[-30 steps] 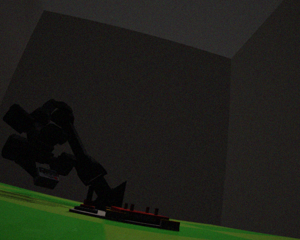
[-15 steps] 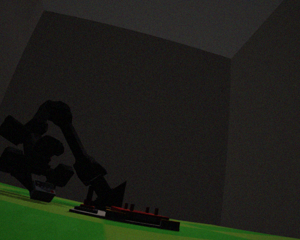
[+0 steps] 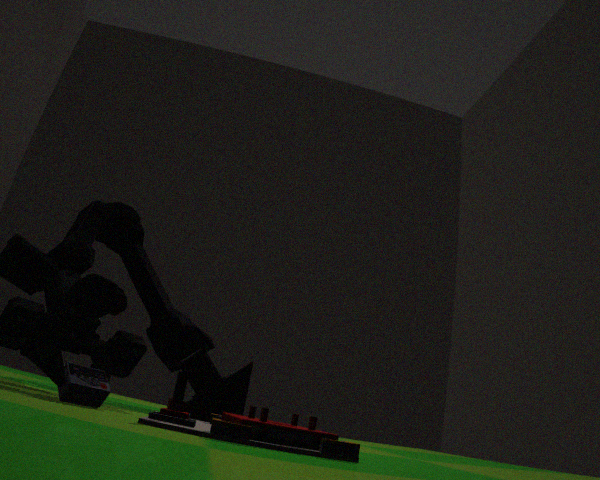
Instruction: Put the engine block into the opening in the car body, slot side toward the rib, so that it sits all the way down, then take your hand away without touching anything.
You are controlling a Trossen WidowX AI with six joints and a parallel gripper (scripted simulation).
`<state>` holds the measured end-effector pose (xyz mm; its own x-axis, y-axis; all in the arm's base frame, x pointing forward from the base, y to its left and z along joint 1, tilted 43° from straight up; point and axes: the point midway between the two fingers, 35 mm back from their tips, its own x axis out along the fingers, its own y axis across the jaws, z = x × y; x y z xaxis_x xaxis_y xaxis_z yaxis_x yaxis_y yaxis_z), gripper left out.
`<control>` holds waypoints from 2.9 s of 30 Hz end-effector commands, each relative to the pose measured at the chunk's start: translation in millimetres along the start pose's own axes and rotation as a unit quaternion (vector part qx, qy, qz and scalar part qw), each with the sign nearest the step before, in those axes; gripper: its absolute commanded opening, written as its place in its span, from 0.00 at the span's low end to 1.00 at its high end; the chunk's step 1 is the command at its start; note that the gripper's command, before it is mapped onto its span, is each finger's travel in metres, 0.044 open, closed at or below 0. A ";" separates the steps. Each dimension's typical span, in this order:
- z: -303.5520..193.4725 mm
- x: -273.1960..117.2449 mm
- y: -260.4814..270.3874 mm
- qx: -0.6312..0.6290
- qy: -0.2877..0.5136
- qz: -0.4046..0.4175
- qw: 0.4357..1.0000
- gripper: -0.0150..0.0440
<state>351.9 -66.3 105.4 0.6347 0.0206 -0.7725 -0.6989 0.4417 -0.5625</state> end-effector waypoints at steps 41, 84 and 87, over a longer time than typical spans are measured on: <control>2.7 -41.4 1.3 0.001 0.005 0.004 1.000 1.00; 15.7 -28.5 12.6 -0.424 0.221 0.204 0.855 1.00; 18.2 -29.5 11.8 -0.459 0.234 0.220 0.828 1.00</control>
<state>328.1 -47.6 122.8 0.2192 -0.4051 -0.8876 -0.9400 -0.3314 -0.0809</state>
